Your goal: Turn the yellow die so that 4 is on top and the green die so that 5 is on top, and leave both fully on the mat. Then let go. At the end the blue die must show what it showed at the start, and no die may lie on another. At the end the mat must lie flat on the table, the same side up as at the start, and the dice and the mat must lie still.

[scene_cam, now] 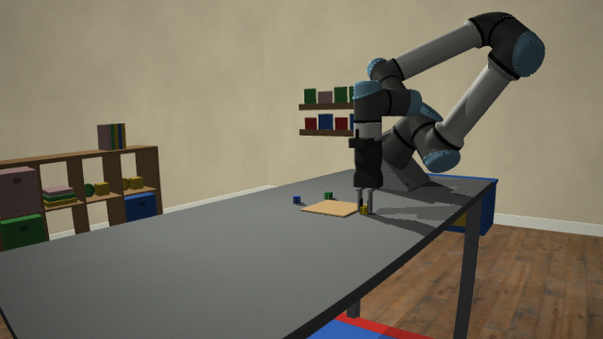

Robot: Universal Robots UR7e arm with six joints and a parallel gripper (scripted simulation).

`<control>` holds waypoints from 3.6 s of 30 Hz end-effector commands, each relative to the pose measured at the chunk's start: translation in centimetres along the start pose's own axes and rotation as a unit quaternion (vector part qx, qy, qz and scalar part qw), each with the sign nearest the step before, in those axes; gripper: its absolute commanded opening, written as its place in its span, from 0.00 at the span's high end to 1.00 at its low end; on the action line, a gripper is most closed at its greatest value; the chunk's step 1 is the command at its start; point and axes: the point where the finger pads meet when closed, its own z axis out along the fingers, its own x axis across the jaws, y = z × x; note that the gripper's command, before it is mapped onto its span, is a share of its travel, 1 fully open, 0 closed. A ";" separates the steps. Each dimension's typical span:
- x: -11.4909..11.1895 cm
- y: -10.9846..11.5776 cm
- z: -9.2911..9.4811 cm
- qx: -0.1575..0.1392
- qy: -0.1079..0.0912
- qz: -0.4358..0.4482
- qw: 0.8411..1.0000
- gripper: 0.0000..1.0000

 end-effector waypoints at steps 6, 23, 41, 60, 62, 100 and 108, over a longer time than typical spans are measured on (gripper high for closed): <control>0.0 0.0 0.0 0.000 0.000 0.000 1.000 0.60; 0.0 0.0 -4.4 0.000 0.000 0.000 1.000 0.60; 0.0 0.0 -10.0 0.000 0.000 0.000 1.000 0.60; 0.0 0.0 -10.0 0.000 0.000 0.006 1.000 0.60; 0.0 -0.1 -10.0 0.000 0.000 0.011 1.000 0.60; 0.1 -0.8 -9.8 0.001 0.001 0.388 0.922 0.60; -0.1 -0.8 -9.7 0.001 0.001 0.479 0.878 0.60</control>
